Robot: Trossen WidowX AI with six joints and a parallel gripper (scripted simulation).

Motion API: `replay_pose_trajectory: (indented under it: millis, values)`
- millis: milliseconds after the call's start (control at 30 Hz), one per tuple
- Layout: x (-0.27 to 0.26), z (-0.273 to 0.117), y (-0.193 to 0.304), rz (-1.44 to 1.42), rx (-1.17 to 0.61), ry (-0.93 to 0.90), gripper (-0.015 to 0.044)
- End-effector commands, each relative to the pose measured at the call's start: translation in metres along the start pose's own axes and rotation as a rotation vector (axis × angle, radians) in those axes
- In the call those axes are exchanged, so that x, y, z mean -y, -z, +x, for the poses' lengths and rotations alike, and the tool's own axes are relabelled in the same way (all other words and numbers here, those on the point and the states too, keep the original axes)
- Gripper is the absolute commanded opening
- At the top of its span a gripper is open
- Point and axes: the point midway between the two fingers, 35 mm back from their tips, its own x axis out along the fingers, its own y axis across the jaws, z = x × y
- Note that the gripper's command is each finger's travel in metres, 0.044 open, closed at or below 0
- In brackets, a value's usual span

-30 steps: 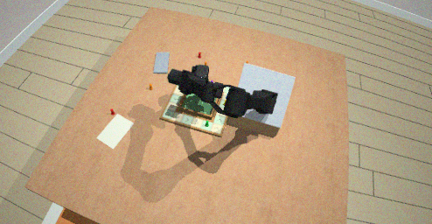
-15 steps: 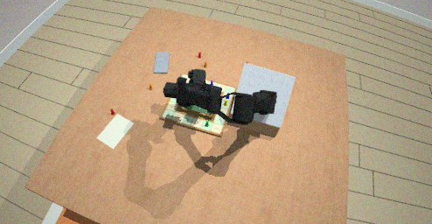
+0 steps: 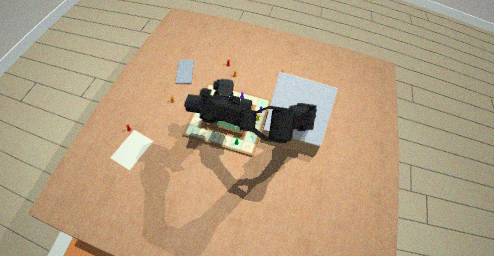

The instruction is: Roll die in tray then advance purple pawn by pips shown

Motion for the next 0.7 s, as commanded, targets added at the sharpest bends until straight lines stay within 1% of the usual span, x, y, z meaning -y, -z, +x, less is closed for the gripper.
replay_pose_trajectory:
  millis: [0, 267, 300, 400, 533, 567, 600, 667]
  values:
    - [-0.001, 0.0, 0.0, 0.0, 0.0, -0.002, 0.0]
    - [-0.001, 0.0, 0.0, 0.0, 0.0, -0.002, 0.021]
    - [-0.001, -0.002, -0.002, 0.0, 0.0, -0.002, 0.0236]
    - [0.002, -0.025, -0.028, 0.002, 0.008, 0.004, 0.0315]
    - [0.002, -0.027, -0.03, 0.003, 0.009, 0.004, 0.042]
    - [0.003, -0.025, -0.03, 0.0, -0.005, 0.011, 0.044]
    - [0.004, -0.021, -0.028, -0.007, -0.047, 0.028, 0.044]
    - [0.007, -0.006, -0.024, -0.025, -0.214, 0.077, 0.044]
